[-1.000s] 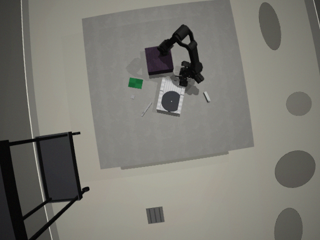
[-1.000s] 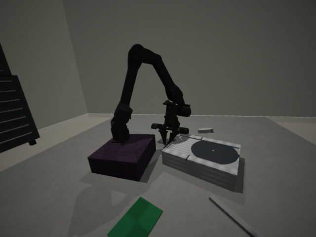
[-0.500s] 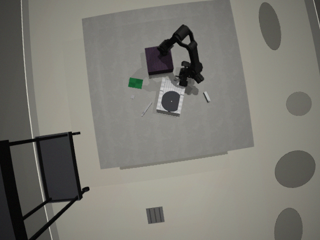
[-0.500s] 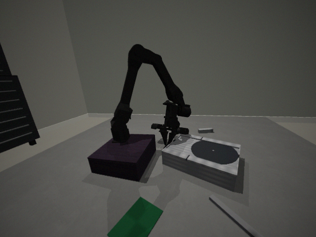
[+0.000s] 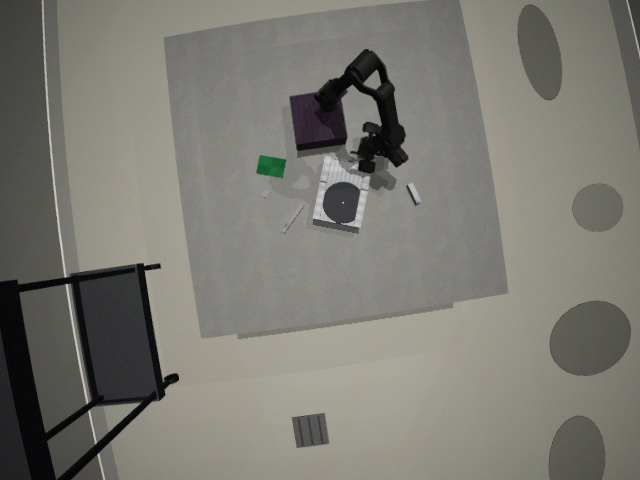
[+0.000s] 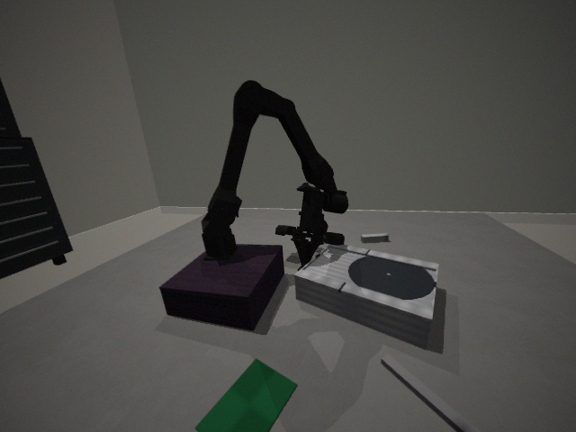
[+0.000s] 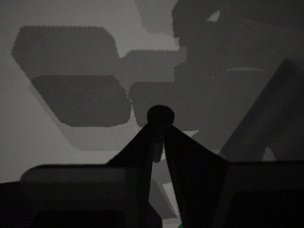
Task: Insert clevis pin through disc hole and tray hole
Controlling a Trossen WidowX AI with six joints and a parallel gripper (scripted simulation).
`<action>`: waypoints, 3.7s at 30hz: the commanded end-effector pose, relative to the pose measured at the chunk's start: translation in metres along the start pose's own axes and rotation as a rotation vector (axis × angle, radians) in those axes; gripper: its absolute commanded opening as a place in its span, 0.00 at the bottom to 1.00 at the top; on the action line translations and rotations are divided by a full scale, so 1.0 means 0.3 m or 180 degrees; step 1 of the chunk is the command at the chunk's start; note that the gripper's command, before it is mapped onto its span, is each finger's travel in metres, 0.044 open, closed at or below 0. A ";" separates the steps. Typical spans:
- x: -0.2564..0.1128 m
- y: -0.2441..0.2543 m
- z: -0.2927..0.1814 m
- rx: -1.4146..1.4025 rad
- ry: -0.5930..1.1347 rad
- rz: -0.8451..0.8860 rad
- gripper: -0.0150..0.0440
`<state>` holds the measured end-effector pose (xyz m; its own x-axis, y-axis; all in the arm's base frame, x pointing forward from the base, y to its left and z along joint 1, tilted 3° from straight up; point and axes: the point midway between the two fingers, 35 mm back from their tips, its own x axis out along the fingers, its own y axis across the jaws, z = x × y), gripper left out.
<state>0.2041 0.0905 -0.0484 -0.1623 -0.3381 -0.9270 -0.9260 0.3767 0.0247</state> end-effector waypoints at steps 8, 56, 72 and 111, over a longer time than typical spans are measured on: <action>-0.085 0.000 -0.032 0.0000 -0.0001 -0.0001 0.25; -0.260 -0.525 -0.169 0.0373 -0.0875 0.0173 0.25; -0.261 -0.756 -0.306 0.0425 -0.1120 -0.0005 0.25; -0.194 -0.738 -0.372 0.0403 -0.4196 -0.0211 0.25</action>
<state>0.3823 -0.0674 0.0471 0.3773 0.6536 -0.6561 -0.8698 0.4933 -0.0088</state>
